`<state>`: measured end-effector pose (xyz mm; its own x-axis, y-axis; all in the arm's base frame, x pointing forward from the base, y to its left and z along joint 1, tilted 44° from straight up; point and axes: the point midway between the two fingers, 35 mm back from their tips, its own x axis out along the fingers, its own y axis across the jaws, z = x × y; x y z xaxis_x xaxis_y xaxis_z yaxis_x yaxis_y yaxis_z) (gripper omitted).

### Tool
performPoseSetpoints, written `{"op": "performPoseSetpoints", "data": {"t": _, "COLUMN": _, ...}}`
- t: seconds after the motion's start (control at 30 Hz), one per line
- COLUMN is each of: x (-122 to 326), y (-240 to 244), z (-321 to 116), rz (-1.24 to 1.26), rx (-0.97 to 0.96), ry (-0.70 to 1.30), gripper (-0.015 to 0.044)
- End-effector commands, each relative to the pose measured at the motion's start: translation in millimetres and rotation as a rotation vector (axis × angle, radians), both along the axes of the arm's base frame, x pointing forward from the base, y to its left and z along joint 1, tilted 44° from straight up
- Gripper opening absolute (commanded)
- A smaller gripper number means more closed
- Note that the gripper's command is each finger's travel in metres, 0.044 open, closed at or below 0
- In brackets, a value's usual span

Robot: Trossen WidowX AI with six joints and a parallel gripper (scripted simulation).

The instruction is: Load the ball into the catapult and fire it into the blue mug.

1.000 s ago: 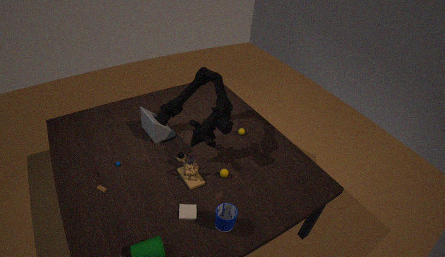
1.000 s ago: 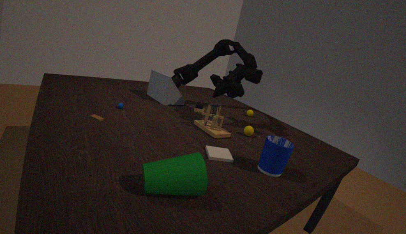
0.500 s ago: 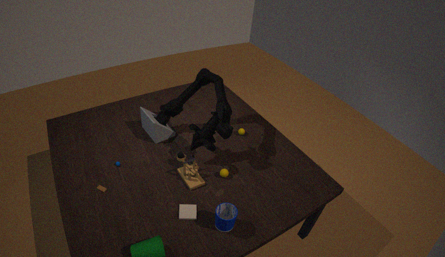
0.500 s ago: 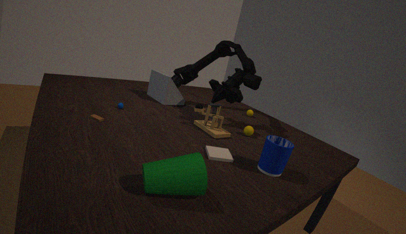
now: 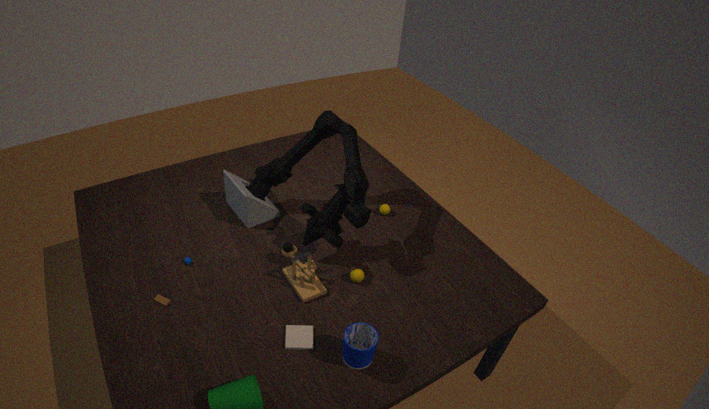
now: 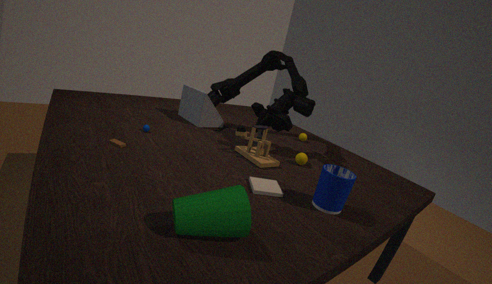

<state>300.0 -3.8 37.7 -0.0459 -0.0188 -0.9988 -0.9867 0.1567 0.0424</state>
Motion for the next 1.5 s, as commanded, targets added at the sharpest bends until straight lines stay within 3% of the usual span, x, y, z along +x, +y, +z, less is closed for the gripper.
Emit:
{"op": "performPoseSetpoints", "data": {"t": 0.0, "x": -1.0, "y": 6.1, "z": -7.8, "rz": 0.000, "rx": 0.004, "ry": 0.008, "gripper": 0.0000}}
{"op": "performPoseSetpoints", "data": {"t": 0.9, "x": -2.3, "y": 37.9, "z": -40.2, "rz": 0.000, "rx": 0.006, "ry": 0.009, "gripper": 0.0000}}
{"op": "performPoseSetpoints", "data": {"t": 1.17, "x": 1.7, "y": -2.3, "z": 80.1, "rz": 0.001, "rx": -0.001, "ry": -0.005, "gripper": 0.0000}}
{"op": "performPoseSetpoints", "data": {"t": 1.27, "x": -1.2, "y": -6.2, "z": 92.3, "rz": 0.001, "rx": -0.002, "ry": -0.006, "gripper": 0.0000}}
{"op": "performPoseSetpoints", "data": {"t": 1.3, "x": 7.1, "y": 0.4, "z": 71.6, "rz": -0.012, "rx": 0.005, "ry": -0.018, "gripper": 0.0026}}
{"op": "performPoseSetpoints", "data": {"t": 1.47, "x": 30.3, "y": -4.8, "z": 71.9, "rz": -0.147, "rx": 0.050, "ry": -0.062, "gripper": 0.0158}}
